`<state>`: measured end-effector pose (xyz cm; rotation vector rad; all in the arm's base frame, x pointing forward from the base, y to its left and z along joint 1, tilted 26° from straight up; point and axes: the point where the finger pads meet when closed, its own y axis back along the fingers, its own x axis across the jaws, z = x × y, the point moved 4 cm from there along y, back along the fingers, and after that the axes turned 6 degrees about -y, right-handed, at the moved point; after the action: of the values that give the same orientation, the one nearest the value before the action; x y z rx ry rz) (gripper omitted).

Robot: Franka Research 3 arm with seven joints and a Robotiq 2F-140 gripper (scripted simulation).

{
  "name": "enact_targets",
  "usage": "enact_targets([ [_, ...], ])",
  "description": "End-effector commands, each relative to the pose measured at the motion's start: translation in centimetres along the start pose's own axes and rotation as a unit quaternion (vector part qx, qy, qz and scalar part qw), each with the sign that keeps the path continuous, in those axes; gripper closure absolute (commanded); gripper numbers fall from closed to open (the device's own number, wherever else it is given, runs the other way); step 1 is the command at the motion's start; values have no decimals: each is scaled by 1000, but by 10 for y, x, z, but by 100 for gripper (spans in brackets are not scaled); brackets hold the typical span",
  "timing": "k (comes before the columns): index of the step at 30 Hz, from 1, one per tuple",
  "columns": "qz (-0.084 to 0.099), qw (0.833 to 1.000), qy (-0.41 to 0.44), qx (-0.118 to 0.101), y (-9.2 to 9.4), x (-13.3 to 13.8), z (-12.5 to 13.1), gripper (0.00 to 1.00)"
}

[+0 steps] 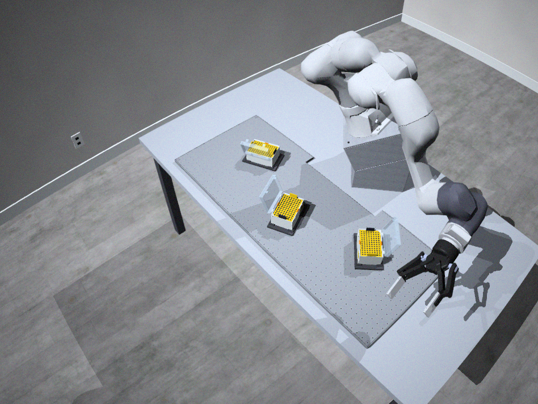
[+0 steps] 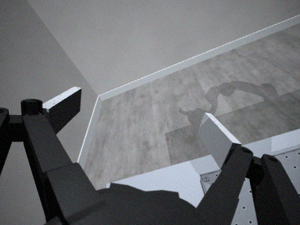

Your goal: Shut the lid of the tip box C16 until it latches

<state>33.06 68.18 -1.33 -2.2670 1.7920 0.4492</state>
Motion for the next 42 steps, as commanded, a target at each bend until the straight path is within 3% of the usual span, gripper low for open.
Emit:
enact_targets([
  [1,9,1000,-14,3,-9,15,-6,0],
  [5,68,997,-44,10,-18,28,-11,0],
  [13,73,996,-47,10,-29,52,-20,0],
  [17,132,988,-77,19,-37,65,-25,0],
  [24,137,987,-80,19,-45,87,-33,0],
  [28,194,974,-110,29,-51,101,-39,0],
  [34,200,973,-112,30,-56,125,-46,0],
  [38,256,955,-142,42,-61,140,-52,0],
  [42,260,954,-144,43,-62,149,-54,0],
])
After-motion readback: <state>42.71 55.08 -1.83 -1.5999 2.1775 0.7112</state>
